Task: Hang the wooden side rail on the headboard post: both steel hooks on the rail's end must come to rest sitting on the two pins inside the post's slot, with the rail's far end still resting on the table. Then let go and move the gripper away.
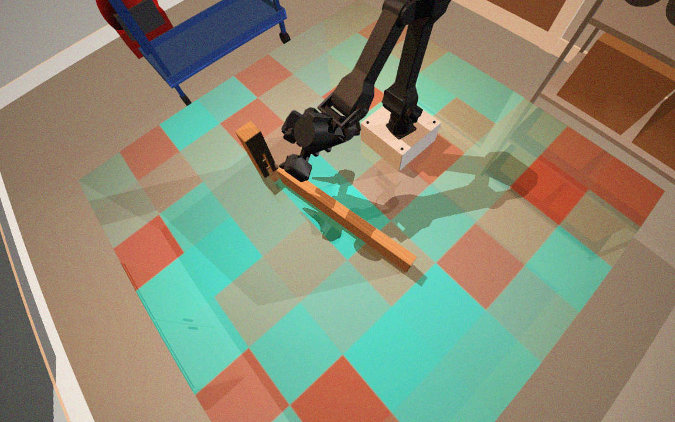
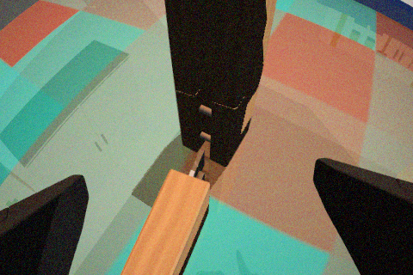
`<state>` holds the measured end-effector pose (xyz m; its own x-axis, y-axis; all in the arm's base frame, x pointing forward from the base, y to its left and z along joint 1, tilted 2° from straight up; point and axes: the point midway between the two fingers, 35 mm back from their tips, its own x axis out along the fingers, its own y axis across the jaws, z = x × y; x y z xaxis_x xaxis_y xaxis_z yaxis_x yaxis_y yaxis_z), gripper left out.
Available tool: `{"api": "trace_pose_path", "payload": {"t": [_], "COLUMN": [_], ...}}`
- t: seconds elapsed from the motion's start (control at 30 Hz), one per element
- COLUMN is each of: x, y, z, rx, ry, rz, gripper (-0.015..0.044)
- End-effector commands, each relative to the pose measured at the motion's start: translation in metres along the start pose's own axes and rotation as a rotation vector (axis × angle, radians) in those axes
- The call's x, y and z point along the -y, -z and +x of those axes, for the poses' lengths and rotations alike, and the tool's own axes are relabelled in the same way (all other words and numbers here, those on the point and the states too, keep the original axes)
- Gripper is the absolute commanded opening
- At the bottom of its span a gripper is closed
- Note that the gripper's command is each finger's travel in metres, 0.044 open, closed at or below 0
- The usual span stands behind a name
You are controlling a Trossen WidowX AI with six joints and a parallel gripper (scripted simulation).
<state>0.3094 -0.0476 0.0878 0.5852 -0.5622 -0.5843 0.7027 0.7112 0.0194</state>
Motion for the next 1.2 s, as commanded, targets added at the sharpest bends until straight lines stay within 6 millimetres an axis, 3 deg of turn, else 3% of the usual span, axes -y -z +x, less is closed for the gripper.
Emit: {"api": "trace_pose_path", "payload": {"t": [0.0,0.17,0.57,0.97,1.17], "x": [0.0,-0.001,-0.025,-0.037,-0.039], "y": [0.0,0.0,0.002,0.002,0.0], "z": [0.0,0.001,0.008,-0.002,-0.011], "rx": [0.004,-0.013,-0.297,-0.421,-0.385], "ry": [0.003,0.002,-0.183,-0.702,-0.97], "rz": [0.004,-0.055,-1.098,-2.018,-2.27], "gripper": [0.044,0.044,0.044,0.044,0.044]}}
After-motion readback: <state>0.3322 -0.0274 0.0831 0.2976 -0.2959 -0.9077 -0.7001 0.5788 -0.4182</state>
